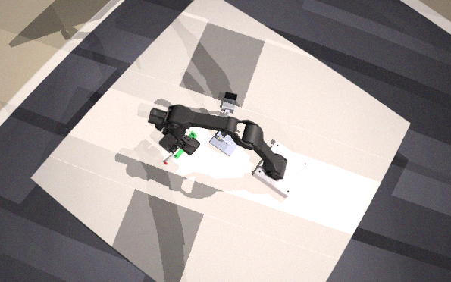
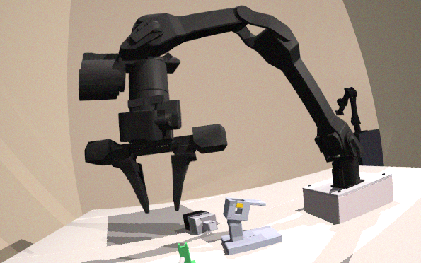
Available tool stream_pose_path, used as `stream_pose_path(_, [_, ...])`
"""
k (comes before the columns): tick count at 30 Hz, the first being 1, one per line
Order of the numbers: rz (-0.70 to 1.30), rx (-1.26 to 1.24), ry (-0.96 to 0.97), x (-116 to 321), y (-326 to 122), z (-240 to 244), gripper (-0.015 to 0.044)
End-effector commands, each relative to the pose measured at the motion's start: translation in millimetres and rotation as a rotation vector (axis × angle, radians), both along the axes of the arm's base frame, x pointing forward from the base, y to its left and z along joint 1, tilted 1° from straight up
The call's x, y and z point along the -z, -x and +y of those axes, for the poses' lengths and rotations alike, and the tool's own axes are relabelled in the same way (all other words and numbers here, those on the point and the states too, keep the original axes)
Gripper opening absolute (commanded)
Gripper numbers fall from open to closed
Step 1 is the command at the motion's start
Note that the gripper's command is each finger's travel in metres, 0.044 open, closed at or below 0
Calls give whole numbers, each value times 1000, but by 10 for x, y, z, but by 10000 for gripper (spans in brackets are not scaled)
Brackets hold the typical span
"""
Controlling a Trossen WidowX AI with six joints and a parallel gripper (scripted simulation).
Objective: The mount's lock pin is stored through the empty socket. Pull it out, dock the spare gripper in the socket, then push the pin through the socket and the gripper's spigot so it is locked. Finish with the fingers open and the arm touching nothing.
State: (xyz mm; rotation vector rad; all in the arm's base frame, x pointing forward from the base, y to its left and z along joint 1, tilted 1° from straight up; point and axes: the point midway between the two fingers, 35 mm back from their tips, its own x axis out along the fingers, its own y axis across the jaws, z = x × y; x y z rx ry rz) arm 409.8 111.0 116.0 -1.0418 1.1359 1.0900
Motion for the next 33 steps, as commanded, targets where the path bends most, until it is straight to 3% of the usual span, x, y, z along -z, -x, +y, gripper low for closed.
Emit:
stream_pose_path(1, [19,-4,3,335,11,-8,180])
stream_pose_path(4, [19,-4,3,532,23,-18,180])
stream_pose_path(33, [19,-4,3,957,-16,-10,180])
